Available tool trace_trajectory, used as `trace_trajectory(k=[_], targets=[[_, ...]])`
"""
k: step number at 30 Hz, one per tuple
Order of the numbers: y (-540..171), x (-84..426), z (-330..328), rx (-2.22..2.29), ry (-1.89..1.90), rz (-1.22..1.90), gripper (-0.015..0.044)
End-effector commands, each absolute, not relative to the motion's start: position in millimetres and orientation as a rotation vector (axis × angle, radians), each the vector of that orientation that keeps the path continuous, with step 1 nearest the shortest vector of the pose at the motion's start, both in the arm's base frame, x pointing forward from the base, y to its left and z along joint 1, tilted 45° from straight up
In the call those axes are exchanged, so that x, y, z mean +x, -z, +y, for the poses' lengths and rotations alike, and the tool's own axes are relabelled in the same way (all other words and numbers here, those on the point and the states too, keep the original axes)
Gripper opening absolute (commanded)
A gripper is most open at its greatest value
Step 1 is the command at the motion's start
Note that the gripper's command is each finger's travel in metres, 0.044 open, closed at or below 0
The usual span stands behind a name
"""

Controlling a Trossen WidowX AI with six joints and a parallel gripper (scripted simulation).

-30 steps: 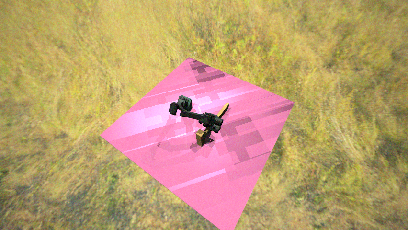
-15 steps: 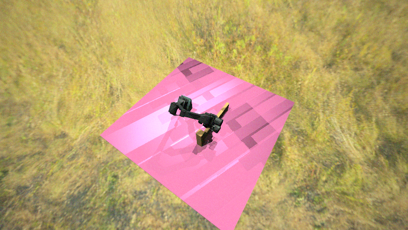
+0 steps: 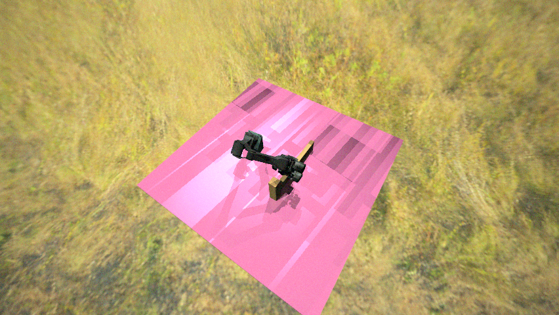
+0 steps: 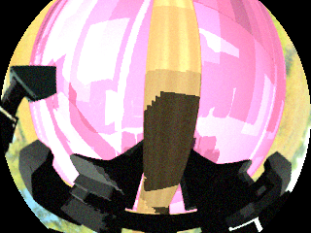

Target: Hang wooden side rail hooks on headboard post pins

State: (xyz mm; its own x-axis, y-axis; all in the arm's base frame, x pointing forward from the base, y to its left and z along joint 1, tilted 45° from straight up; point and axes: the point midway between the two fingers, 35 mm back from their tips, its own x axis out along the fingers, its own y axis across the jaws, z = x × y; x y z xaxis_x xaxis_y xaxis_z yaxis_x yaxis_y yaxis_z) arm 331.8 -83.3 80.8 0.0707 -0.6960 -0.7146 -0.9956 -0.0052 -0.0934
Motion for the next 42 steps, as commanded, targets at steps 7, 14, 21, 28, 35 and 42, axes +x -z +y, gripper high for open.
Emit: trace_trajectory(k=[7, 14, 21, 28, 35, 42], targets=[[-81.8, 334.0, -83.8, -1.77, -0.638, 1.678, 0.0], [-80.9, 334.1, -84.6, -1.77, -0.638, 1.678, 0.0], [-80.1, 334.1, -85.4, -1.77, -0.638, 1.678, 0.0], [-79.3, 334.2, -86.2, -1.77, -0.638, 1.678, 0.0], [-78.5, 334.3, -87.0, -1.77, -0.638, 1.678, 0.0], [-77.7, 334.4, -87.9, -1.77, -0.638, 1.678, 0.0]])
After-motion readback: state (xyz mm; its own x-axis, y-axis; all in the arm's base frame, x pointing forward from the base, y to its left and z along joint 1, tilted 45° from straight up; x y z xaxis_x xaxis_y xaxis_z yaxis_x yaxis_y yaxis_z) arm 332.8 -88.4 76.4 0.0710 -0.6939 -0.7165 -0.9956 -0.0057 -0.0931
